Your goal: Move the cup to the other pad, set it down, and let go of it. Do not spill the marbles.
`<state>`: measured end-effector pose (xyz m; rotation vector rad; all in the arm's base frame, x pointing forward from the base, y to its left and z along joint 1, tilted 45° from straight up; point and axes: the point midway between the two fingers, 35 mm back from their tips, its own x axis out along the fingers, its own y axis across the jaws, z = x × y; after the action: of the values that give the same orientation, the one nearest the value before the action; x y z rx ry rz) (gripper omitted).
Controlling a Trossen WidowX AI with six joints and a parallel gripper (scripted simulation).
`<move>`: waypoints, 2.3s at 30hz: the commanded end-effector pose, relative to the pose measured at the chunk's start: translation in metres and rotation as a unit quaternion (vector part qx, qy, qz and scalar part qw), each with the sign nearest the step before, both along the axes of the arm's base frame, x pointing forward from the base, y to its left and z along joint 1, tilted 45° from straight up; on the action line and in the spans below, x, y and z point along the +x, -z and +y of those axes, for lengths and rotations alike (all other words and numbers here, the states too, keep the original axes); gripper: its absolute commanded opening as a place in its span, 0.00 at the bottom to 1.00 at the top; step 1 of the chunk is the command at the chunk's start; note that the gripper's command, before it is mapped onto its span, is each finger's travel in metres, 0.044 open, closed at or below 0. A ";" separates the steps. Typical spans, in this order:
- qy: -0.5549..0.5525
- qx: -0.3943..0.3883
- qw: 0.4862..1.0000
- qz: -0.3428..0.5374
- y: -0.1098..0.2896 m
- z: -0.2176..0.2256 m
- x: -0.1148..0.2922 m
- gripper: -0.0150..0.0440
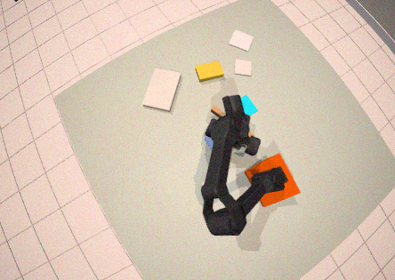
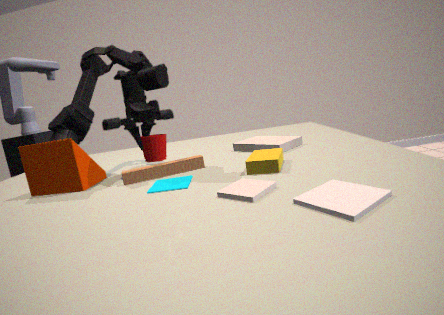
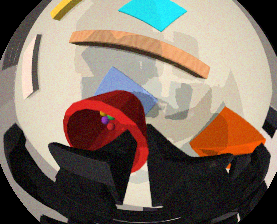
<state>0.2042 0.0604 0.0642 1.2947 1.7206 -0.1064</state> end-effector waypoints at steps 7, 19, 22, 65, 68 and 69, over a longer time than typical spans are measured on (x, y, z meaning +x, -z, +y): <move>0.001 0.000 1.000 -0.002 -0.022 -0.022 -0.001 0.25; 0.001 0.003 1.000 0.000 -0.022 -0.020 -0.002 0.25; 0.001 0.003 1.000 0.000 -0.022 -0.020 -0.002 0.25; 0.001 -0.001 1.000 -0.003 0.010 -0.055 0.023 0.25; 0.001 -0.001 1.000 -0.003 0.014 -0.058 0.026 0.25; 0.001 -0.001 1.000 -0.003 0.015 -0.059 0.026 0.25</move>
<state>0.2262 0.0082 0.0540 1.2998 1.7203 -0.1024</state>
